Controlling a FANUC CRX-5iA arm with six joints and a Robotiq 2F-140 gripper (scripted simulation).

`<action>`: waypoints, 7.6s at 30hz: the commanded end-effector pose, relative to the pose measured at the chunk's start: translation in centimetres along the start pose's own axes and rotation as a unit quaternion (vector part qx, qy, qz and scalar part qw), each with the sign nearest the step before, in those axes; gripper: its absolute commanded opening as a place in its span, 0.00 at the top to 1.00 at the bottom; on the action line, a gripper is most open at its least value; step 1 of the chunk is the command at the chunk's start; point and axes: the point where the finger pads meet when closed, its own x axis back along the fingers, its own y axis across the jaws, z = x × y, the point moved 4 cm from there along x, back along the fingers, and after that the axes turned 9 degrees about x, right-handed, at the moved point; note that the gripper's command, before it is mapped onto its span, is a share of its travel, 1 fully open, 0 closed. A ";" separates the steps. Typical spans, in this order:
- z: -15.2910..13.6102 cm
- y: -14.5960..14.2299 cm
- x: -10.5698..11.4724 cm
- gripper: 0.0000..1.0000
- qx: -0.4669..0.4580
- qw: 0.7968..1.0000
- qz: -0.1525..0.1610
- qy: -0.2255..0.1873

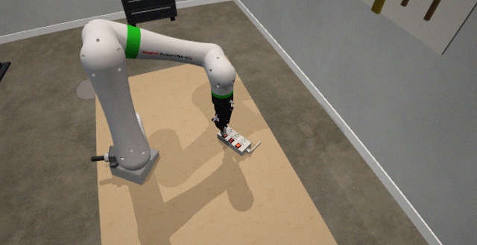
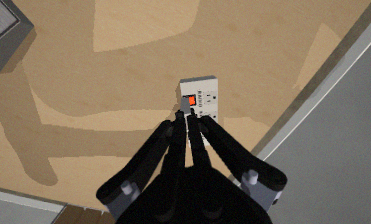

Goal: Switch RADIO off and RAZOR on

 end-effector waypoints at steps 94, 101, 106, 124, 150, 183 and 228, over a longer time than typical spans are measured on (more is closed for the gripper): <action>0.0 0.0 -1.7 1.00 0.000 1.000 0.000 0.000; 0.0 0.0 -1.7 1.00 0.000 1.000 0.000 0.000; 0.0 0.0 -1.7 1.00 0.000 1.000 0.000 0.000; 0.0 0.0 1.2 1.00 0.000 1.000 0.000 0.000; 0.0 0.0 2.3 1.00 0.000 1.000 0.000 0.000; -4.8 0.8 3.7 1.00 0.000 1.000 0.000 0.000; -4.8 0.8 1.6 1.00 0.000 1.000 0.000 0.000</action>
